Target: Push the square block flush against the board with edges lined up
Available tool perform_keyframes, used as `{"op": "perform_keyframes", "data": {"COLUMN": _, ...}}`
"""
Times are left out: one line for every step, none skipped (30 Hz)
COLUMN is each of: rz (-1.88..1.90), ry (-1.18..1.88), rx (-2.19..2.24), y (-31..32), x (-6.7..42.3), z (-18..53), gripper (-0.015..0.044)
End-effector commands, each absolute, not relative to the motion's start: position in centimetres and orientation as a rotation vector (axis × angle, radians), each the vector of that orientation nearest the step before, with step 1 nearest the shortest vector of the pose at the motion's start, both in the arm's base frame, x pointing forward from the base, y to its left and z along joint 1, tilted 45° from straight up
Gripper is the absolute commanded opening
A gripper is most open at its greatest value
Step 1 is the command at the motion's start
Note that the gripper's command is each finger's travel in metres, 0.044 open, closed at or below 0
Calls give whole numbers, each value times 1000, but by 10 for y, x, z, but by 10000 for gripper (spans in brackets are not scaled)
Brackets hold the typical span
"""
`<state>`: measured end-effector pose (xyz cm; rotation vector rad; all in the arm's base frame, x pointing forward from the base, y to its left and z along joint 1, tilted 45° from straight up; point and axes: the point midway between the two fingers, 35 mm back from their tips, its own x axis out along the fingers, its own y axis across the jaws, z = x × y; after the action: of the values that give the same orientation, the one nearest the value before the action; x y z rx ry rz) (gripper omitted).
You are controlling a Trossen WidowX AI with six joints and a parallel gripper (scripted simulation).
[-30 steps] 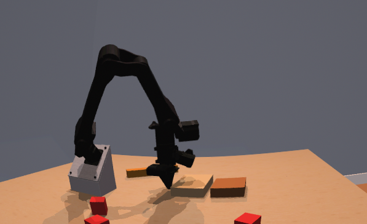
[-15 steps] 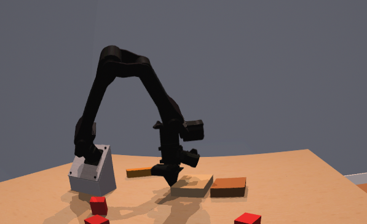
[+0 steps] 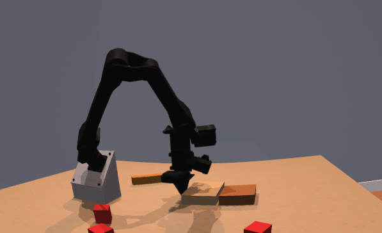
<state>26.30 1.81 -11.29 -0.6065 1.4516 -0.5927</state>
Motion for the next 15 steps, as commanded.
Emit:
{"op": "perform_keyframes", "data": {"rz": -594, "ry": 1442, "rx": -603, "y": 18, "x": 272, "z": -112, "gripper": 0}}
{"op": "perform_keyframes", "data": {"rz": -594, "ry": 1441, "rx": -603, "y": 18, "x": 272, "z": -112, "gripper": 0}}
{"op": "perform_keyframes", "data": {"rz": -594, "ry": 1441, "rx": -603, "y": 18, "x": 273, "z": -112, "gripper": 0}}
{"op": "perform_keyframes", "data": {"rz": -594, "ry": 1441, "rx": -603, "y": 18, "x": 274, "z": -112, "gripper": 0}}
{"op": "perform_keyframes", "data": {"rz": -594, "ry": 1441, "rx": -603, "y": 18, "x": 275, "z": -112, "gripper": 0}}
{"op": "perform_keyframes", "data": {"rz": -594, "ry": 1441, "rx": -603, "y": 18, "x": 276, "z": -112, "gripper": 0}}
{"op": "perform_keyframes", "data": {"rz": -594, "ry": 1441, "rx": -603, "y": 18, "x": 277, "z": -112, "gripper": 0}}
{"op": "perform_keyframes", "data": {"rz": -594, "ry": 1441, "rx": -603, "y": 18, "x": 278, "z": -112, "gripper": 0}}
{"op": "perform_keyframes", "data": {"rz": -594, "ry": 1441, "rx": -603, "y": 18, "x": 279, "z": -112, "gripper": 0}}
{"op": "perform_keyframes", "data": {"rz": -594, "ry": 1441, "rx": -603, "y": 19, "x": 280, "z": -112, "gripper": 0}}
{"op": "perform_keyframes", "data": {"rz": -594, "ry": 1441, "rx": -603, "y": 19, "x": 281, "z": -112, "gripper": 0}}
{"op": "perform_keyframes", "data": {"rz": -594, "ry": 1441, "rx": -603, "y": 19, "x": 282, "z": -112, "gripper": 0}}
{"op": "perform_keyframes", "data": {"rz": -594, "ry": 1441, "rx": -603, "y": 19, "x": 283, "z": -112, "gripper": 0}}
{"op": "perform_keyframes", "data": {"rz": -594, "ry": 1441, "rx": -603, "y": 19, "x": 283, "z": -112, "gripper": 0}}
{"op": "perform_keyframes", "data": {"rz": -594, "ry": 1441, "rx": -603, "y": 19, "x": 284, "z": -111, "gripper": 0}}
